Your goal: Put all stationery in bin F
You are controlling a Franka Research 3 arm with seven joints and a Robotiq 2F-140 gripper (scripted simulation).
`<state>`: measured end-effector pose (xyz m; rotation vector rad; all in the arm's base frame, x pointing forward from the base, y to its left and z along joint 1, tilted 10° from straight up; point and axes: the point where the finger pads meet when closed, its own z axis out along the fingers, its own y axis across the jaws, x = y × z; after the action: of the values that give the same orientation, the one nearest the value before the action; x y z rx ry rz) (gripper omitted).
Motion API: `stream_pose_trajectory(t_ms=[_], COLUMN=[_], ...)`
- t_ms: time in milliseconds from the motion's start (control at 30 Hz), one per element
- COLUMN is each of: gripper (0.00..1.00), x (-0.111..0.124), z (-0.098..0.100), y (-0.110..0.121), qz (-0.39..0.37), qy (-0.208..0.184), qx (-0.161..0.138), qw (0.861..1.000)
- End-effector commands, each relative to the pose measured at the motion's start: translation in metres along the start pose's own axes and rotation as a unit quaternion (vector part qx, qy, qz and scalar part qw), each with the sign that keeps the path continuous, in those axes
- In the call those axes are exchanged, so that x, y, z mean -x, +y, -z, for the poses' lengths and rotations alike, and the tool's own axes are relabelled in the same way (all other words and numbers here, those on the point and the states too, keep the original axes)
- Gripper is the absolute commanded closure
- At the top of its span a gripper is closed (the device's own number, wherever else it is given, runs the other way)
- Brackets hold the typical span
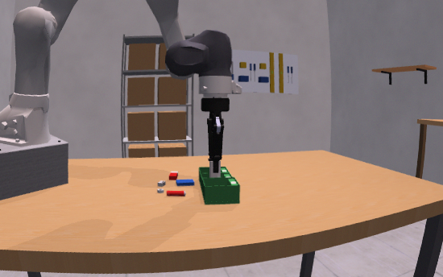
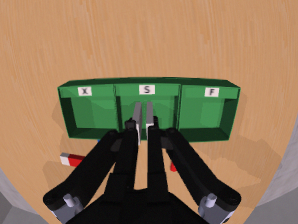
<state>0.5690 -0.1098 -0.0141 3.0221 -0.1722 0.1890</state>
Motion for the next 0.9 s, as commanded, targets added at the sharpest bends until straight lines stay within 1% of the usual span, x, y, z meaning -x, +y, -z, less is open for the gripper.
stream_pose_trajectory(t_ms=[0,633,800,867], gripper=[0.95,0.95,0.95,0.95], x=[-0.001,-0.001,-0.001,-0.001], z=[0.005,0.027,0.047,0.047], y=[0.0,0.0,0.0,0.0], qz=[0.002,0.002,0.002,0.002], qy=[0.002,0.002,0.002,0.002], qx=[0.0,0.0,0.0,0.0], qw=[1.0,1.0,1.0,1.0])
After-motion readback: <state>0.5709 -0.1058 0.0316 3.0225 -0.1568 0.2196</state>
